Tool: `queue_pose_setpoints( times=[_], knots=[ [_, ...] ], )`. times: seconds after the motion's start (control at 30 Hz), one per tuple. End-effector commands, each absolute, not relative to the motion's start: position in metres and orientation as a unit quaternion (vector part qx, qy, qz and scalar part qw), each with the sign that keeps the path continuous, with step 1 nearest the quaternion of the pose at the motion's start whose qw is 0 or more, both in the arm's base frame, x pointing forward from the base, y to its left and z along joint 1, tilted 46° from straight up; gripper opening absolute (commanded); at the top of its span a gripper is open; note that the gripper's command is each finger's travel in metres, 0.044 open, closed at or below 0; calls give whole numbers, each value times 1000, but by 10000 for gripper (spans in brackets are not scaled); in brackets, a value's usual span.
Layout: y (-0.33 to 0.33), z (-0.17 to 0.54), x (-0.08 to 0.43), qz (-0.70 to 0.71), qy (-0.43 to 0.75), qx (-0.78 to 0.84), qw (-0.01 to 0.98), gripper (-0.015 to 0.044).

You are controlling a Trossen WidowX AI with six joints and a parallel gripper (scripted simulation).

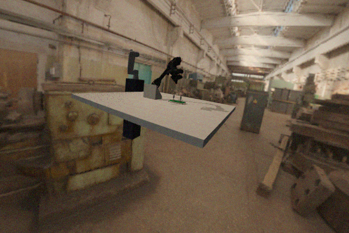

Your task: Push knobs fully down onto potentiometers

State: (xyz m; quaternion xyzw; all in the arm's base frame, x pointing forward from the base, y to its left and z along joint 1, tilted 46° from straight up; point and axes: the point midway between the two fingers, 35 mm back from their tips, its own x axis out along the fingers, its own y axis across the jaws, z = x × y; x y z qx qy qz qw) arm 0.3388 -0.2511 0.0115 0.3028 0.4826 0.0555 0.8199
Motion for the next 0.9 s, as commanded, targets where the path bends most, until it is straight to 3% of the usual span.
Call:
queue_pose_setpoints(
  times=[0.0, 0.5, 0.87],
  knots=[
    [-216, 17, 332, 109, 509, 276, 808, 0],
    [-93, 53, 287, 330, 562, 184, 735, 0],
    [-74, 41, 287, 340, 563, 181, 731, 0]
  ],
)
